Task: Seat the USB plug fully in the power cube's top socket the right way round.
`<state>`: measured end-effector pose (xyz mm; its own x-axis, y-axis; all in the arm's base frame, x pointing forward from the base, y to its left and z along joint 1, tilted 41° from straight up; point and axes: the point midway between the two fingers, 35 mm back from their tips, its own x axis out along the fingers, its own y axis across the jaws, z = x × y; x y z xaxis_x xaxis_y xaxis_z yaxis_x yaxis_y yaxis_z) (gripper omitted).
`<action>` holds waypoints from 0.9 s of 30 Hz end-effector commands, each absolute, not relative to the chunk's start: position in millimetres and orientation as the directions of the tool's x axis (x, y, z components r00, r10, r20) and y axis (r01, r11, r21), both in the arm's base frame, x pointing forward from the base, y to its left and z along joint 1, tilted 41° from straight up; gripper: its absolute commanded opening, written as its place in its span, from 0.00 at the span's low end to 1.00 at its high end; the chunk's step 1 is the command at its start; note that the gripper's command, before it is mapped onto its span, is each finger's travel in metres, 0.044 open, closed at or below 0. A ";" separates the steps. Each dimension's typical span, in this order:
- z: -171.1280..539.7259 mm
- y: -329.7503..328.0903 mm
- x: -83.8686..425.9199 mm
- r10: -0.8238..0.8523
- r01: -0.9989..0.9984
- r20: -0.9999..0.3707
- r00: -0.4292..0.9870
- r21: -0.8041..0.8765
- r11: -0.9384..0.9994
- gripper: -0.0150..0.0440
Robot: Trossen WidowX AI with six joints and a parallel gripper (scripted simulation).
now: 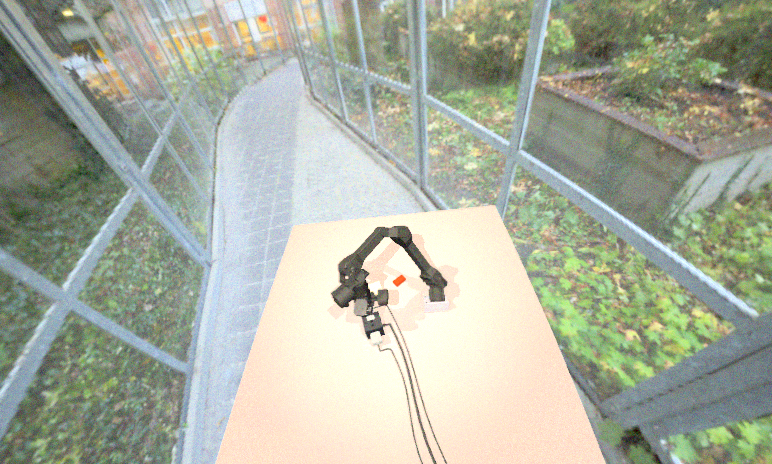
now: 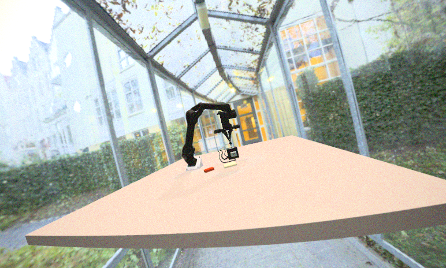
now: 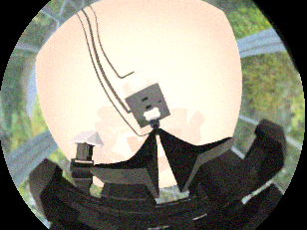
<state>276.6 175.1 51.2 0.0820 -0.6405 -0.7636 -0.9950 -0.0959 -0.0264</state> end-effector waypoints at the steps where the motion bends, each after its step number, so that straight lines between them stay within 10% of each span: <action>1: 51.0 174.8 276.2 -0.641 -0.996 -0.763 0.081 -0.091 -0.018 0.25; 27: 51.0 174.8 276.2 -0.641 -0.746 -0.763 0.081 -0.473 0.468 0.25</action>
